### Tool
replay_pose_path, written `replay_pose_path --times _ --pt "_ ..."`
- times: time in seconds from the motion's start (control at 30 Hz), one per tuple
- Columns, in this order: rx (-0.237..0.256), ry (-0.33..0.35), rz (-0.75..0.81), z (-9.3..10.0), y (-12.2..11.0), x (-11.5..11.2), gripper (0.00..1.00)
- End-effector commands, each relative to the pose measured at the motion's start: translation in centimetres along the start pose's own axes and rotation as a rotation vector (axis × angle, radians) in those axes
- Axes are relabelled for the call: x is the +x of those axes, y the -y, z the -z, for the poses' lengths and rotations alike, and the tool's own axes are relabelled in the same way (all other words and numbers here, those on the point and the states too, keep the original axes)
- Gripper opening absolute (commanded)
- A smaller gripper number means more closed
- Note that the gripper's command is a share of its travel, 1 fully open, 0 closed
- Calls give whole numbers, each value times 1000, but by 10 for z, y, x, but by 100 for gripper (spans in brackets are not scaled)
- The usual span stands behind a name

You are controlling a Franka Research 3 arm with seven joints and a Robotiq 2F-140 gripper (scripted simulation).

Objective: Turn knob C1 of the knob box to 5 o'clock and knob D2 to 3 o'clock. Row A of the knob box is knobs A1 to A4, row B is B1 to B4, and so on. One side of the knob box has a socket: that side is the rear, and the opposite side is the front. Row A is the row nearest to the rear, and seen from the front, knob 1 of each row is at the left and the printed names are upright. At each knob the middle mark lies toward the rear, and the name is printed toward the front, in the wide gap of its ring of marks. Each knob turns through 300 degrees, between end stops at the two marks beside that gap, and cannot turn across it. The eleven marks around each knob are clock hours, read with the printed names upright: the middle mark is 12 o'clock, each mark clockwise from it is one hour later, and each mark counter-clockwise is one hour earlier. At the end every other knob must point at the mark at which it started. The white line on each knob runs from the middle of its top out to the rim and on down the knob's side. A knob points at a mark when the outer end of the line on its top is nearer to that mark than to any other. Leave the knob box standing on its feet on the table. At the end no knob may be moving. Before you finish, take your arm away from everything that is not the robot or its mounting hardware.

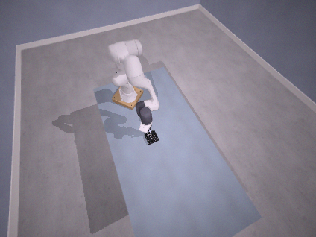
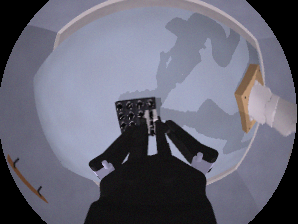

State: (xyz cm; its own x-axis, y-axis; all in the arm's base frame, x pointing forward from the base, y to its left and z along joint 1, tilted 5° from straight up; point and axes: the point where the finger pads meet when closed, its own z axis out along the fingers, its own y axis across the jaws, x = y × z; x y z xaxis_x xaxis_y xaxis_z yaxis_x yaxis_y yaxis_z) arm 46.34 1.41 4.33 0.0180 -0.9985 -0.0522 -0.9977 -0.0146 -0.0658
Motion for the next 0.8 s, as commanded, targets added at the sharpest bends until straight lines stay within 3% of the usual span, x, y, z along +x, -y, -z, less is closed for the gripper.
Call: replay_pose_path --times 0.0,0.77 --pt "1 0 5 -1 0 -2 5" --pt "1 0 -2 -1 0 -2 5"
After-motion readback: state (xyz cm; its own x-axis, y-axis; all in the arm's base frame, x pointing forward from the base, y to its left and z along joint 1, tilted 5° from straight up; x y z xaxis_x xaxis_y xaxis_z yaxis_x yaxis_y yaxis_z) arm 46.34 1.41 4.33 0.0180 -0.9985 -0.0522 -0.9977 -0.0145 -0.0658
